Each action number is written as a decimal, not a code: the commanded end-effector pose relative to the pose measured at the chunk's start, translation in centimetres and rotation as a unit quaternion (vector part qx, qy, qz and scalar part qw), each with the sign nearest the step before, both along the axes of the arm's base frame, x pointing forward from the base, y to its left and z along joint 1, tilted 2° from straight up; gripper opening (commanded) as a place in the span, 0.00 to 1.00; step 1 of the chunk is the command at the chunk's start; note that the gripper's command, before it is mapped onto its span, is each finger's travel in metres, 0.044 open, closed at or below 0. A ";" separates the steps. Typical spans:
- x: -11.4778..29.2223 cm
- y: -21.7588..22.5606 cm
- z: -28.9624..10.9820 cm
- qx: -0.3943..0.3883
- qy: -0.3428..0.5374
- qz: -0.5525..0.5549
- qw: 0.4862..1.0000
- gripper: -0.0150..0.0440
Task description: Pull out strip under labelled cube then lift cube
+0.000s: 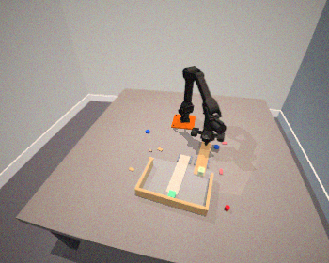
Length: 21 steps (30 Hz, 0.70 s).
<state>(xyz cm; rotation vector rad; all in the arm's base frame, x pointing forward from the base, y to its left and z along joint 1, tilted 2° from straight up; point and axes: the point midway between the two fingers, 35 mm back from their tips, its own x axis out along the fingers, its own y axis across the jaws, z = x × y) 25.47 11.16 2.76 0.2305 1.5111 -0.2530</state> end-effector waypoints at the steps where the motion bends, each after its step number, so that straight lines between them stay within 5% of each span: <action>1: -1.4 0.1 -0.5 -0.001 0.014 0.001 1.000 0.25; 21: -3.6 0.8 -0.6 -0.001 0.014 0.001 1.000 0.25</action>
